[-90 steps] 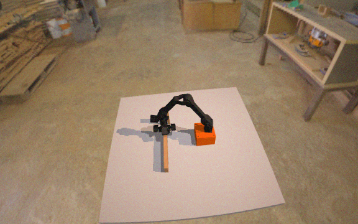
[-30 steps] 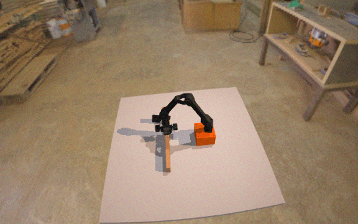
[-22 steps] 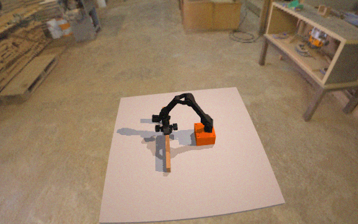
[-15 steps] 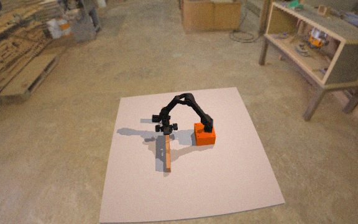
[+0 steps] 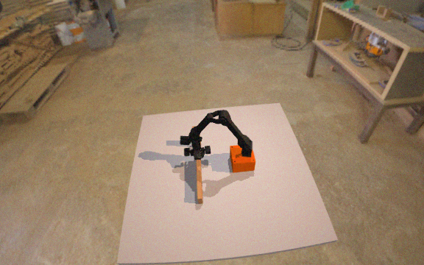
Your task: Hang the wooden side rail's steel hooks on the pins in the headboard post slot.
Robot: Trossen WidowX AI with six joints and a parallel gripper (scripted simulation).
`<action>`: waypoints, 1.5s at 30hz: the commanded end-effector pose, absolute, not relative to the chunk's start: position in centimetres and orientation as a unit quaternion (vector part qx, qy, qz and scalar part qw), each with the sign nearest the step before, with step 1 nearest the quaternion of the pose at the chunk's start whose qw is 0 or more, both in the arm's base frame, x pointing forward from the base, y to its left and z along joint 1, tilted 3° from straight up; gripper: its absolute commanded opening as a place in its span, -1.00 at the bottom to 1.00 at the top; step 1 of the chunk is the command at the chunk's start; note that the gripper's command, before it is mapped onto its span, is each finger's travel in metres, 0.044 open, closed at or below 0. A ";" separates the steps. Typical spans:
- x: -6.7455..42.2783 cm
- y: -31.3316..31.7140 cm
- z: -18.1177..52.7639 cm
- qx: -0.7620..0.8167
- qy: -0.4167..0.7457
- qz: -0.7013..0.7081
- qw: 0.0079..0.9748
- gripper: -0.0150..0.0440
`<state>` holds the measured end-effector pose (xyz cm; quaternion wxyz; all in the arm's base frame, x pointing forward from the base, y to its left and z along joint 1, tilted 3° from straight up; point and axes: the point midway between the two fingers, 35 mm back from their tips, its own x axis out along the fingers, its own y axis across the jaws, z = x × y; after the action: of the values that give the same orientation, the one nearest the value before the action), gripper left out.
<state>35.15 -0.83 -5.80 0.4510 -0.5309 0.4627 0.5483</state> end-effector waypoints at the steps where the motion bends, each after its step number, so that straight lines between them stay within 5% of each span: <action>1: 35.3 -0.8 -5.3 -0.536 0.457 0.549 0.450 -0.49; 45: 35.4 -0.8 -4.6 -0.536 0.457 0.549 0.450 -0.49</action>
<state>35.10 -0.84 -5.11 0.4492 -0.5310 0.4625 0.5499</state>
